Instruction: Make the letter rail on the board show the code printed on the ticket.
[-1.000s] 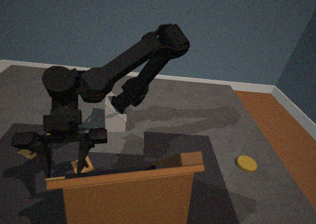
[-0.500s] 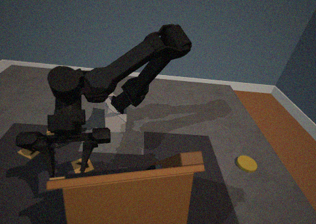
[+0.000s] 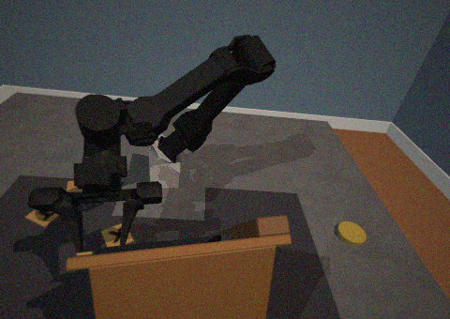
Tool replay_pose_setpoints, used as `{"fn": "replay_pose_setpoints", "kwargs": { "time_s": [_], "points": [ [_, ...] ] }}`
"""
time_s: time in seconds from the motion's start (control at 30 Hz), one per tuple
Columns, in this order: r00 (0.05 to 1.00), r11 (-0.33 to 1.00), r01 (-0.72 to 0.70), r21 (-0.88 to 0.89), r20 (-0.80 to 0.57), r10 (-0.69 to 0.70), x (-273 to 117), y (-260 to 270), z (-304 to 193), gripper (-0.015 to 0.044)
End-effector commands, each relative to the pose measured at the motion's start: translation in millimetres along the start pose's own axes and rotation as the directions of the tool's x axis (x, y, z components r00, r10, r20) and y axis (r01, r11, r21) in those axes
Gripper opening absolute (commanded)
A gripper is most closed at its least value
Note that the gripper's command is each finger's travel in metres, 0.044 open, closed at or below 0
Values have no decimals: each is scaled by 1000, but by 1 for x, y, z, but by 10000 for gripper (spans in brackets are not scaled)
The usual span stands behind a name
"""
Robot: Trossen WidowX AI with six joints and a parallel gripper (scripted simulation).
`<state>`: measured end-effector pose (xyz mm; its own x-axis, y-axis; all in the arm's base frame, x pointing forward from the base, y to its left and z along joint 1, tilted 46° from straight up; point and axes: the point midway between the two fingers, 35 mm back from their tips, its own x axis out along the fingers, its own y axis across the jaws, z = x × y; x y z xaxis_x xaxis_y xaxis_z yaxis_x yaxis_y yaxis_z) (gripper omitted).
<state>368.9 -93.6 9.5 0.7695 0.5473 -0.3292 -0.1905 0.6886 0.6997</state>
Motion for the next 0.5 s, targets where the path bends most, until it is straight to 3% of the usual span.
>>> {"fn": "replay_pose_setpoints", "kwargs": {
  "time_s": [0.0, 0.47],
  "points": [
    [1000, 1000, 5, 6, -1, -5, 0, 2, -2, 0],
    [1000, 1000, 4, 6, -1, -4, 0, 9, -2, 0]
  ]
}}
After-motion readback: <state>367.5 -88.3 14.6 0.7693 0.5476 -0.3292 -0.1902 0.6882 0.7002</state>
